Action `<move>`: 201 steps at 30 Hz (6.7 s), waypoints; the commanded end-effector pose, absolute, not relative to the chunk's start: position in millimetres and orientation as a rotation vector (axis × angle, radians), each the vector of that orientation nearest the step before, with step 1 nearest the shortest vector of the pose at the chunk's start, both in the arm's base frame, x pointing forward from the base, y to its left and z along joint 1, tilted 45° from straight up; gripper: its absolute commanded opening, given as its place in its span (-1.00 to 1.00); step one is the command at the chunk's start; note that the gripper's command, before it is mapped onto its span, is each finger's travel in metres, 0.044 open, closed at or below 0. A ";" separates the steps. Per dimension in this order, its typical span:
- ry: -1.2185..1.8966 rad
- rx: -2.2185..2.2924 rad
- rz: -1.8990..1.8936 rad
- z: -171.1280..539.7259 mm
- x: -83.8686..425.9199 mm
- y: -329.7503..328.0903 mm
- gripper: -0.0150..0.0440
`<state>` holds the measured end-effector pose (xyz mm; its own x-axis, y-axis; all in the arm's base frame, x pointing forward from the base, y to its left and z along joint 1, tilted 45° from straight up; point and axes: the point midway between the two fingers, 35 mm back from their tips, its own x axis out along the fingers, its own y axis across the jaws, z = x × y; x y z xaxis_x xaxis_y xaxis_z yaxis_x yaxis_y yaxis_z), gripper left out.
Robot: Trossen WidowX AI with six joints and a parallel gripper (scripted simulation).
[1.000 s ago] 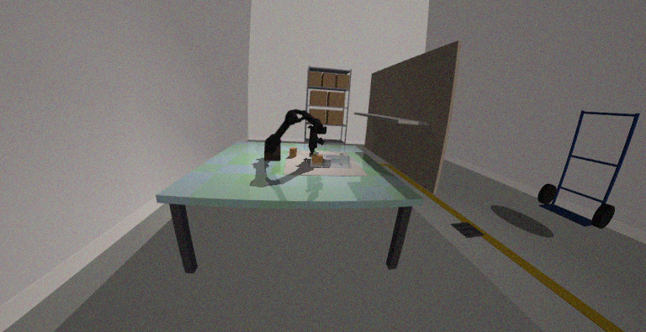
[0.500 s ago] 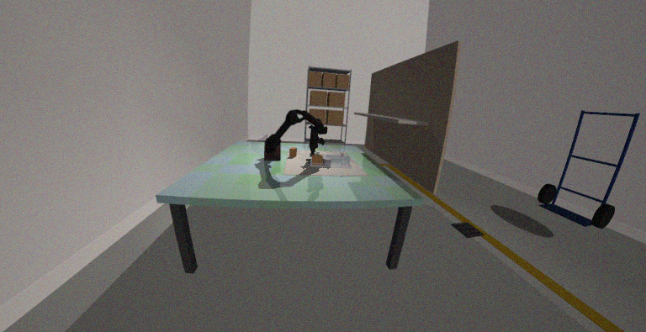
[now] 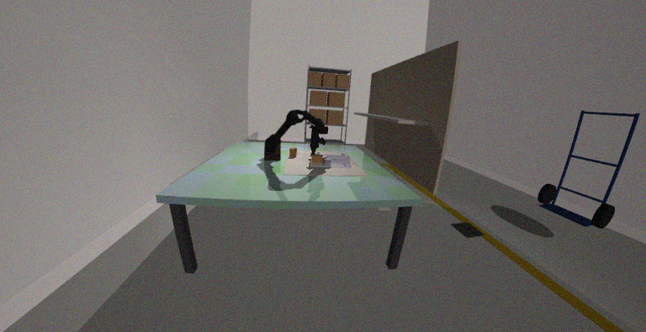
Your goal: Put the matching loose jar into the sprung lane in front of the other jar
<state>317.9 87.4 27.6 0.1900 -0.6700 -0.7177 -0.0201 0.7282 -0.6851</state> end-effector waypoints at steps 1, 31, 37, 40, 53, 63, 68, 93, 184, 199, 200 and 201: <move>1.285 -0.635 -0.504 33.2 327.8 91.3 -0.49; 1.285 -0.635 -0.504 35.5 332.4 92.1 -0.49; 1.285 -0.635 -0.504 34.7 332.7 91.3 -0.49; 1.285 -0.635 -0.504 34.3 332.8 90.9 -0.49; 1.285 -0.635 -0.504 34.1 332.8 90.8 -0.49; 1.285 -0.635 -0.504 33.4 333.1 90.1 -0.49; 1.285 -0.635 -0.504 33.4 333.1 90.1 -0.49; 1.285 -0.635 -0.504 33.7 335.0 90.4 -0.49; 1.284 -0.636 -0.505 19.5 338.7 74.5 -0.49; 1.284 -0.636 -0.505 18.2 336.7 72.9 -0.49; 1.284 -0.636 -0.505 18.2 336.6 72.9 -0.49; 1.284 -0.636 -0.505 18.1 336.4 72.9 -0.49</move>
<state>334.2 74.2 16.2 0.2055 -0.6636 -0.7193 -0.0140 0.7329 -0.6802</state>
